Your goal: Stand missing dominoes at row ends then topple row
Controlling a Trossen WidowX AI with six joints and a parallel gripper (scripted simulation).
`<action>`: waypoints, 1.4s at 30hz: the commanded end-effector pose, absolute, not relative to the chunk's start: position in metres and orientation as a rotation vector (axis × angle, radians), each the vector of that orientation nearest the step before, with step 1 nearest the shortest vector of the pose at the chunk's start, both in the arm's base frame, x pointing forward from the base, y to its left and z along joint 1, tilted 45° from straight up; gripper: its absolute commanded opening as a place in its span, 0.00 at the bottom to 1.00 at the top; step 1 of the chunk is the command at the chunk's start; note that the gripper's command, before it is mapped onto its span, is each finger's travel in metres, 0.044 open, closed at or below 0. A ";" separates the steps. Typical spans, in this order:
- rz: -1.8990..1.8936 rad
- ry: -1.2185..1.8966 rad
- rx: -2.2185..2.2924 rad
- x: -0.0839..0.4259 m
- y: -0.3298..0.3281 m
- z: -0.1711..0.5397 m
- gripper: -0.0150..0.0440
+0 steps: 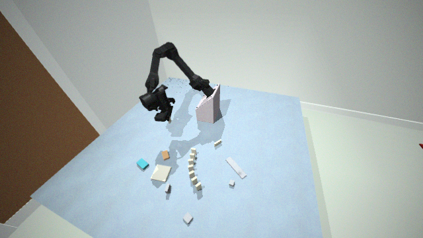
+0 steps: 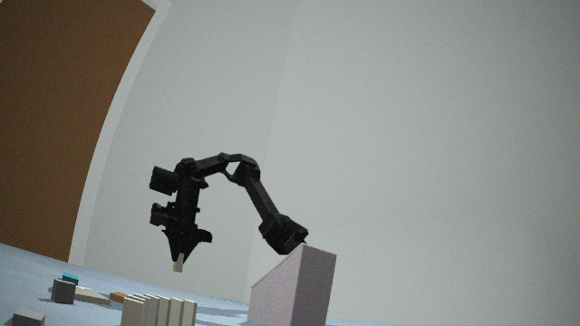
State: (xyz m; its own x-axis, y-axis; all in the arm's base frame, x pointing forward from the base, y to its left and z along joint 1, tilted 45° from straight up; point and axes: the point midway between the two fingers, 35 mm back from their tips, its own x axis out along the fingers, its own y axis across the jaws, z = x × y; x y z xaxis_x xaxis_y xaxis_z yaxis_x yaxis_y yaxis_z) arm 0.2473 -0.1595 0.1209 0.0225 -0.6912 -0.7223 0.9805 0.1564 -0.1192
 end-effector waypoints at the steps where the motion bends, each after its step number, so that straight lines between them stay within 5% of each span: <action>1: -1.379 0.723 0.475 0.240 -0.135 0.157 0.44; 7: -1.346 0.768 0.427 0.246 -0.130 0.152 0.44; 22: -0.473 1.507 -0.744 0.327 0.012 0.016 0.44; 42: -0.457 1.512 -0.756 0.337 -0.046 -0.051 0.44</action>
